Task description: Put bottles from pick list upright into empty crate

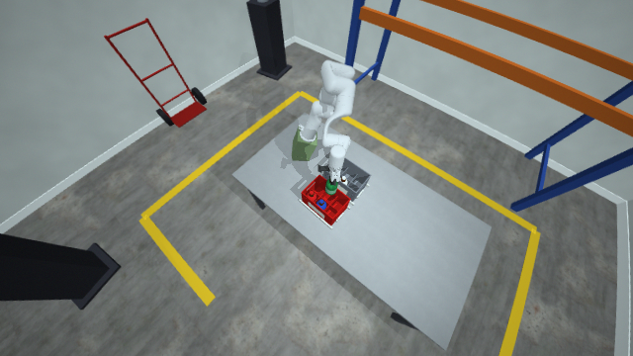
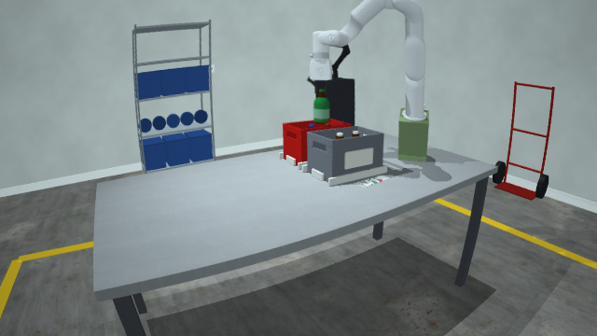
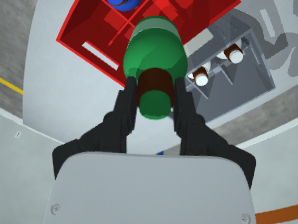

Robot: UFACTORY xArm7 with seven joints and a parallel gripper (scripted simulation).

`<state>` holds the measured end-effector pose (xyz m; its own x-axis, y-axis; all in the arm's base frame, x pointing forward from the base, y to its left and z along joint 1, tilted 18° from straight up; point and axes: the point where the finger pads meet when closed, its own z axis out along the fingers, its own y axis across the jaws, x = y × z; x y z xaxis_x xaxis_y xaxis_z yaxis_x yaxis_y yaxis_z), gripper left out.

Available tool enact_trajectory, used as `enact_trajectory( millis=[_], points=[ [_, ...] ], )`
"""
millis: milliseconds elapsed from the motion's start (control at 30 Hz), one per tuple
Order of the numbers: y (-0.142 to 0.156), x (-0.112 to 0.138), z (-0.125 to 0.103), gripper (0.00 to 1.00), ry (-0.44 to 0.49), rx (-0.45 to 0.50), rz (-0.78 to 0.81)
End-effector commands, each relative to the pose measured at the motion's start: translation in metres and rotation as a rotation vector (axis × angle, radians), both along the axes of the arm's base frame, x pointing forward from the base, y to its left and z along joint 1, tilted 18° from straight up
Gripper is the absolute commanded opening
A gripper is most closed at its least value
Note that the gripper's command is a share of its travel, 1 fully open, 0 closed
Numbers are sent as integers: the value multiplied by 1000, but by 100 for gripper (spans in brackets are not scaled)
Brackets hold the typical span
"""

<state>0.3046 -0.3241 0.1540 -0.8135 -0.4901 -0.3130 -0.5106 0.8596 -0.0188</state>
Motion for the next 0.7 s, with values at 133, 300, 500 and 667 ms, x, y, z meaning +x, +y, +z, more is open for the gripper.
enact_trajectory(
  millis=[133, 300, 500, 667],
  points=[
    [8, 10, 6, 0, -3, -4, -2],
    [15, 16, 9, 0, -3, -4, -2],
    [21, 22, 12, 0, -3, -4, -2],
    [28, 28, 15, 0, -3, -4, -2]
  ],
)
